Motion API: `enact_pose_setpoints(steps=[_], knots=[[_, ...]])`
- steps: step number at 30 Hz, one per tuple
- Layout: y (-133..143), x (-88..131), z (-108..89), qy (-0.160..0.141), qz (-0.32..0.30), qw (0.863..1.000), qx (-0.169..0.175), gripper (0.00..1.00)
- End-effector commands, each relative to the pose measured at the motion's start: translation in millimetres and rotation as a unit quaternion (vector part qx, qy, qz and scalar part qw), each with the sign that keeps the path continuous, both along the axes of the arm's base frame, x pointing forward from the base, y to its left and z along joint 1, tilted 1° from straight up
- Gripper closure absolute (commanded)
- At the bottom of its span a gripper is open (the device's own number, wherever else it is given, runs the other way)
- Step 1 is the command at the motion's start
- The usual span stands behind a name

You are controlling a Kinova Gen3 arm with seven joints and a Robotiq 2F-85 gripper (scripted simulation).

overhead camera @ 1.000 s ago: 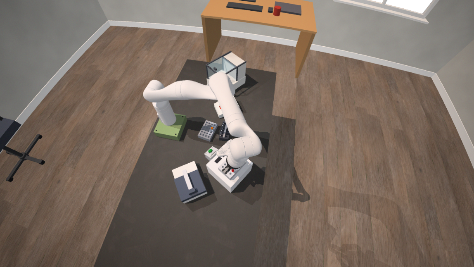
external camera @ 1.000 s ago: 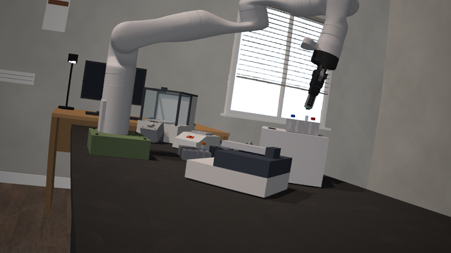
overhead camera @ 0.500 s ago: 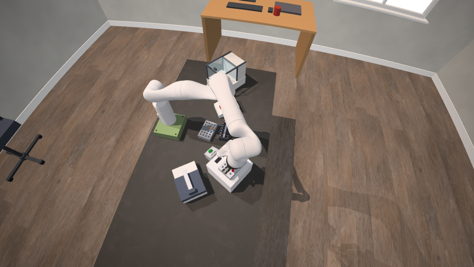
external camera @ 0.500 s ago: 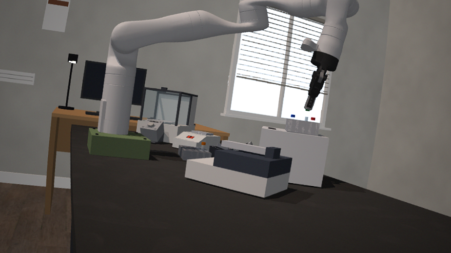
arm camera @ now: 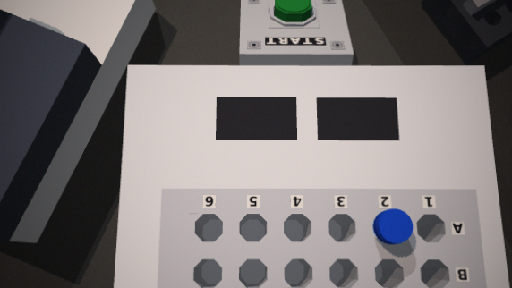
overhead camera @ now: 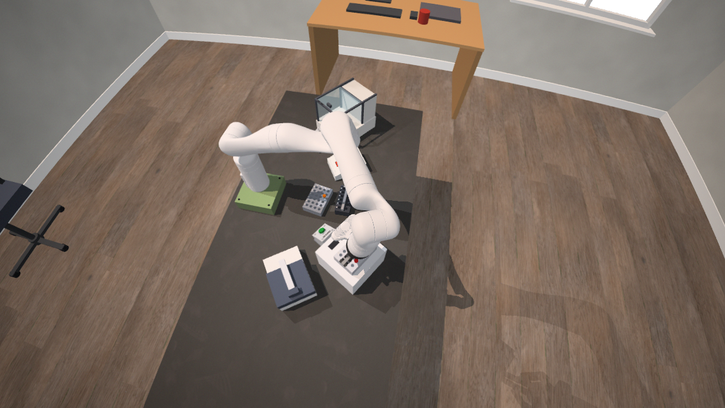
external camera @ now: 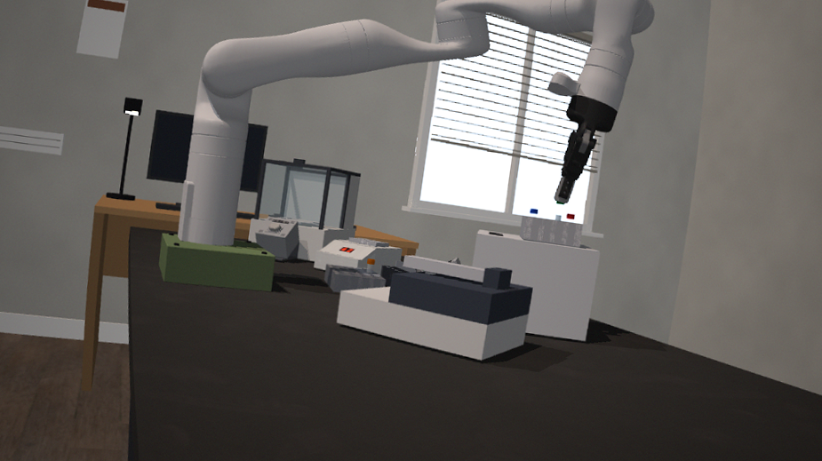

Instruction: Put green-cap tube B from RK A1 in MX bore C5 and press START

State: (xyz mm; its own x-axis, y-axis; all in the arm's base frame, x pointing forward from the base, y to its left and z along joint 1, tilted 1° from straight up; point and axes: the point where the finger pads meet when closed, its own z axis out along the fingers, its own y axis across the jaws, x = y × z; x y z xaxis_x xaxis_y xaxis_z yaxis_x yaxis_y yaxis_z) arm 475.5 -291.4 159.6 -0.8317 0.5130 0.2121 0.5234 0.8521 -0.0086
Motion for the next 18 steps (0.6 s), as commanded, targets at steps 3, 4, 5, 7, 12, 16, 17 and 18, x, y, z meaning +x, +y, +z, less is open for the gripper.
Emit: enact_pose_setpoints(steps=[3,4,5,7,12,16,17,18], knots=[[-0.2,0.2,0.0,-0.001,0.000,1.000,0.000,0.90],[-0.2,0.2,-0.3,-0.001,0.000,1.000,0.000,0.90],[-0.2,0.2,-0.6,-0.001,0.000,1.000,0.000,0.90],[-0.2,0.2,-1.1,-0.001,0.000,1.000,0.000,0.90],[-0.2,0.2,-1.9,-0.001,0.000,1.000,0.000,0.90],[-0.2,0.2,-3.0,-0.001,0.000,1.000,0.000,0.90],[-0.2,0.2,-3.2,-0.001,0.000,1.000,0.000,0.90],[-0.2,0.2,-3.5,-0.001,0.000,1.000,0.000,0.90]])
